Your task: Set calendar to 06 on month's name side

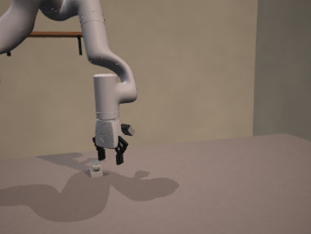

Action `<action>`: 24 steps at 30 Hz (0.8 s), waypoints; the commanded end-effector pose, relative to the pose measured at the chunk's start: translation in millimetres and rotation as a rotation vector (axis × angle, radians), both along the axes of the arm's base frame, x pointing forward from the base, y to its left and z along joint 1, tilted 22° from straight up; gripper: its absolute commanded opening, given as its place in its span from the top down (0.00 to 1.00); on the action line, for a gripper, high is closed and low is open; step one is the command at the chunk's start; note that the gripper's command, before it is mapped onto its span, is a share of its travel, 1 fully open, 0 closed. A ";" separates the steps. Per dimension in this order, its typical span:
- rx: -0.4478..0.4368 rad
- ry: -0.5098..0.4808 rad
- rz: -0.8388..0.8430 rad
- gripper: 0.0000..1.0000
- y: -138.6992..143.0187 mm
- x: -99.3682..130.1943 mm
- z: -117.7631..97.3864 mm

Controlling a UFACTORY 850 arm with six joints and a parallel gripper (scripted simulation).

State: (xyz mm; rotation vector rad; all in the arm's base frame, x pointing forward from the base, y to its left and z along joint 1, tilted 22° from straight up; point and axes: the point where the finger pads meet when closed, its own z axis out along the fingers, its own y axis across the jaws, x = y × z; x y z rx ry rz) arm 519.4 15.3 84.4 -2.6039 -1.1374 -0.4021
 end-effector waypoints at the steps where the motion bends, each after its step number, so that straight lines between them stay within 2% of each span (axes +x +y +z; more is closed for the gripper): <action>1: 0.017 0.043 -0.114 0.00 -1.0 -1.3 0.0; 3: 0.030 0.074 -0.195 0.00 -1.5 -2.6 -0.3; 7: 0.032 0.080 -0.210 0.00 -8.3 -21.4 -5.8; 14: 0.035 0.087 -0.230 0.00 -9.0 -23.1 -6.3; 20: 0.067 0.167 -0.439 0.00 -10.2 -26.6 -7.3; 24: 0.070 0.172 -0.453 0.00 -17.0 -45.4 -12.8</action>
